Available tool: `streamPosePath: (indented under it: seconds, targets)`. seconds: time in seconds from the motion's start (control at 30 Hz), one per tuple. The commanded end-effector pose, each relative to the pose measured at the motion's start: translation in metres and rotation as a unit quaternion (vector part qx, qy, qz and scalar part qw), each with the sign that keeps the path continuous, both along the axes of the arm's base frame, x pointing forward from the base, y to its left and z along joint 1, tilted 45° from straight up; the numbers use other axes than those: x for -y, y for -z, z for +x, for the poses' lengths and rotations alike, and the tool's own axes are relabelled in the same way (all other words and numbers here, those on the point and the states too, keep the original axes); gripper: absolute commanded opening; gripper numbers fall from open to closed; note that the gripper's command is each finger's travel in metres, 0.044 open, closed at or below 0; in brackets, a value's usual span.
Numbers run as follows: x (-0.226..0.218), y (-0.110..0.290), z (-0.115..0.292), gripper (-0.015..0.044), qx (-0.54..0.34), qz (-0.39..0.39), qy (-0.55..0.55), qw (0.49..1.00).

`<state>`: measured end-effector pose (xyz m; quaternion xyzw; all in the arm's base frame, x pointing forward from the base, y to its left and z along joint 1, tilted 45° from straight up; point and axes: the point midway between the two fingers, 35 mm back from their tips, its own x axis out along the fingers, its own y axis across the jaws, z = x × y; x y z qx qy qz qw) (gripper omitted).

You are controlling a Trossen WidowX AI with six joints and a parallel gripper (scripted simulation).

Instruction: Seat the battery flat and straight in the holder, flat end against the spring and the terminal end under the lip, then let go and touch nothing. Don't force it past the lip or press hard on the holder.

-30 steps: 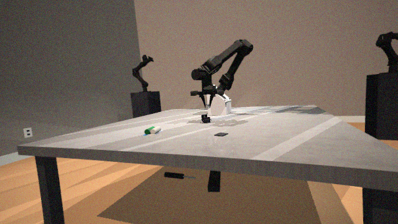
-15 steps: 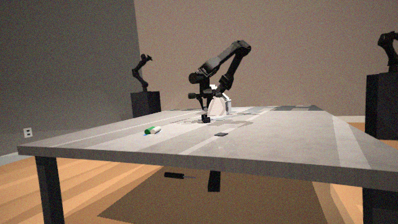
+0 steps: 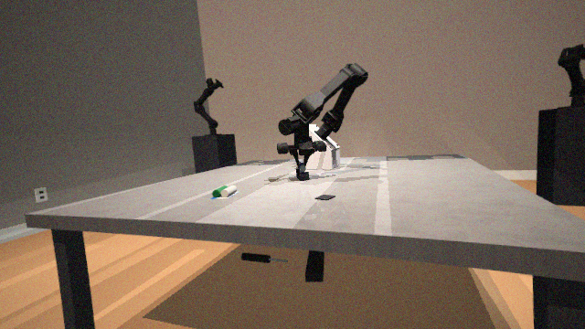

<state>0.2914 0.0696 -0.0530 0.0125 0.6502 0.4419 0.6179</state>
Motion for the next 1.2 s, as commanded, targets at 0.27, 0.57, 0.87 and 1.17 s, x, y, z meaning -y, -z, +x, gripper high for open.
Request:
streamPosePath:
  seconds: [0.27, 0.57, 0.87, 1.17]
  targets:
    - [-0.005, 0.005, 0.004, 0.0081, -0.028, -0.022, -0.026, 0.999]
    - [-0.009, 0.007, 0.006, 0.0081, -0.049, -0.039, -0.046, 0.997]
    - [-0.013, 0.009, 0.007, 0.0081, -0.069, -0.056, -0.067, 0.994]
    - [-0.016, 0.009, 0.009, 0.0081, -0.076, -0.062, -0.075, 0.992]
